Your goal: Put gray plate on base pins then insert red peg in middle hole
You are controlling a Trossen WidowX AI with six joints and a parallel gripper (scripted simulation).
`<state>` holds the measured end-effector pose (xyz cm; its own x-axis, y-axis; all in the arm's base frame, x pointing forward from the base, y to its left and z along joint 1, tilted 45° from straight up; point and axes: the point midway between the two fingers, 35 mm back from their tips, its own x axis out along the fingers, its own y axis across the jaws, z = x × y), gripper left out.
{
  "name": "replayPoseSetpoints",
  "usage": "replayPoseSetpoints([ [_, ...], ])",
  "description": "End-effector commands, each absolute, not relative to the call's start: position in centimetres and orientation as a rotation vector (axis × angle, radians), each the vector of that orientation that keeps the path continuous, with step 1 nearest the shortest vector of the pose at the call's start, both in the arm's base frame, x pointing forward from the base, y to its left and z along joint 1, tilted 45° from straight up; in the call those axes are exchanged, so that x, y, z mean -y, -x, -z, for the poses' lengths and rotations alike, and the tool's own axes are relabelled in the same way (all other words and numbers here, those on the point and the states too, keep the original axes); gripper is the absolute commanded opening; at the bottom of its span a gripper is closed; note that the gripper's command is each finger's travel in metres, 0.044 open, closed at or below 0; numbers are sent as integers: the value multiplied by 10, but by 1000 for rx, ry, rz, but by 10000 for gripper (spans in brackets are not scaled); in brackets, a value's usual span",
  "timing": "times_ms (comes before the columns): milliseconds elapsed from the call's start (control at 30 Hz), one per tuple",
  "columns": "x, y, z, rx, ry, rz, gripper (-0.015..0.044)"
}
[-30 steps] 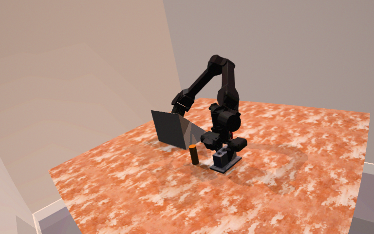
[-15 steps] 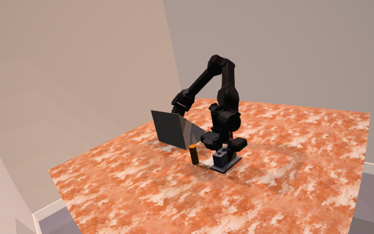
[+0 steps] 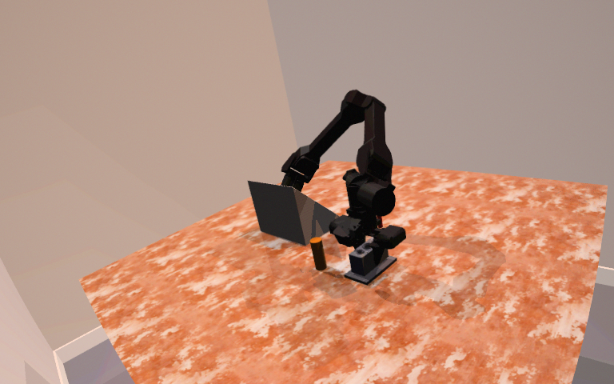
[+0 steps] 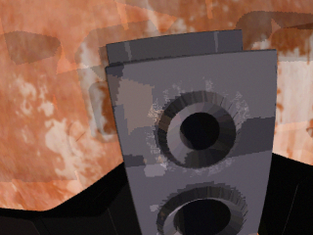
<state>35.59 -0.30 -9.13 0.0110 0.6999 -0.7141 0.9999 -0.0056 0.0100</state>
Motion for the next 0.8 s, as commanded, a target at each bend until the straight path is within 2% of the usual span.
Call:
replayPoseSetpoints([
  [0, 3, -356, 92, -1740, -1761, 734, 0],
  [467, 4, -356, 90, -1742, -1760, 729, 0],
  [767, 32, -356, 62, -1739, -1760, 736, 0],
])
